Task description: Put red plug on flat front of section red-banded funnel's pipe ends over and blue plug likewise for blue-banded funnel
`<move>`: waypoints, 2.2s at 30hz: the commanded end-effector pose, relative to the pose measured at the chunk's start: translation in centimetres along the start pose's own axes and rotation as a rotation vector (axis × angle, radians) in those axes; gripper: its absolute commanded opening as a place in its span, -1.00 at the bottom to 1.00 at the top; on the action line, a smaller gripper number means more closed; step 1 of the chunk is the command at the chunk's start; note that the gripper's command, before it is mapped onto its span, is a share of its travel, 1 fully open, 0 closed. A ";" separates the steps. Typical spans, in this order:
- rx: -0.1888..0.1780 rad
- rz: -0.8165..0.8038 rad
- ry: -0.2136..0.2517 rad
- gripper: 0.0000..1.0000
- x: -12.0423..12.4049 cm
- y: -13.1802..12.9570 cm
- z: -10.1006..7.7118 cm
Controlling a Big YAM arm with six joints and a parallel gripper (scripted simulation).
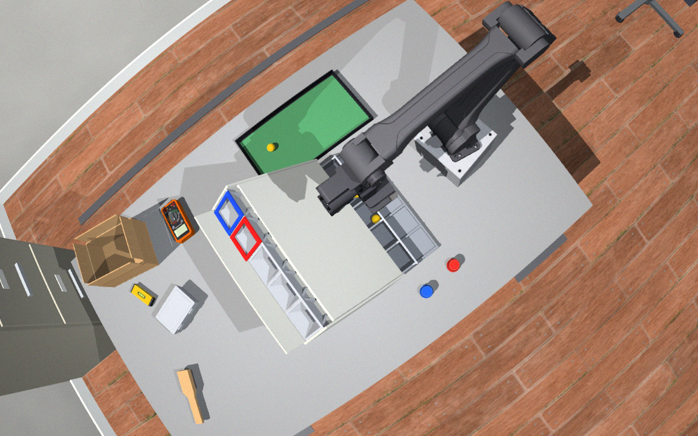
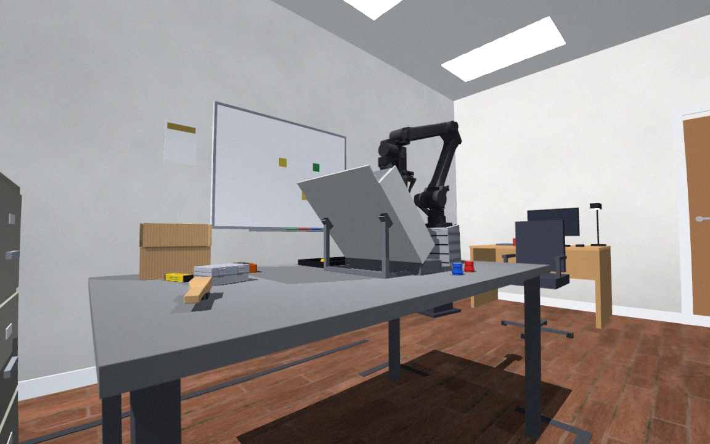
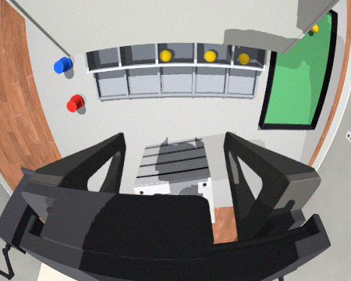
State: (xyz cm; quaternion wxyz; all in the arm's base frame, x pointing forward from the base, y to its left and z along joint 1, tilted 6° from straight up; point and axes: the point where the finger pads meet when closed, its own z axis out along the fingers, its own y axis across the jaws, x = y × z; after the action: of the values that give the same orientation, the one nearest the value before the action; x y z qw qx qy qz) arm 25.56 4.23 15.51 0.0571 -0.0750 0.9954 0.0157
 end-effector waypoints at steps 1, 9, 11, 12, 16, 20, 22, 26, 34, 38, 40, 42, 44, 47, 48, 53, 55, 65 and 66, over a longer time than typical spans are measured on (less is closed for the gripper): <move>0.002 -0.002 -0.015 0.60 -0.4 0.0 -0.4; 0.002 -0.002 -0.015 0.60 -0.4 0.0 -0.4; 0.002 -0.002 -0.015 0.60 -0.4 0.0 -0.4; 0.002 -0.002 -0.015 0.60 -0.4 0.0 -0.4; 0.002 -0.002 -0.015 0.60 -0.4 0.0 -0.4; 0.002 -0.002 -0.015 0.60 -0.4 0.0 -0.4; 0.002 -0.002 -0.015 0.60 -0.4 0.0 -0.4; 0.002 -0.002 -0.015 0.60 -0.4 0.0 -0.4; -0.071 -0.006 -0.012 0.60 0.0 -6.1 3.1; -0.113 -0.009 -0.011 0.60 0.2 -9.5 5.1; -0.134 -0.010 -0.010 0.60 0.3 -11.3 6.1; -0.155 -0.011 -0.009 0.60 0.5 -13.0 7.0; -0.155 -0.011 -0.009 0.60 0.5 -13.0 7.0; -0.165 -0.012 -0.009 0.60 0.5 -13.9 7.6; -0.168 -0.013 -0.009 0.60 0.5 -14.2 7.7; -0.184 -0.014 -0.008 0.60 0.6 -15.7 8.6; -0.191 -0.015 -0.007 0.60 0.7 -16.2 8.9; -0.203 -0.016 -0.006 0.60 0.8 -17.5 9.6; -0.202 -0.016 -0.006 0.60 0.8 -17.5 9.6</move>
State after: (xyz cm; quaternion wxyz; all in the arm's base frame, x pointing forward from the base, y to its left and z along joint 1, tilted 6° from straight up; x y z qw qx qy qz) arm 26.51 -11.42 4.28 0.0303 -0.0769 0.9883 0.1284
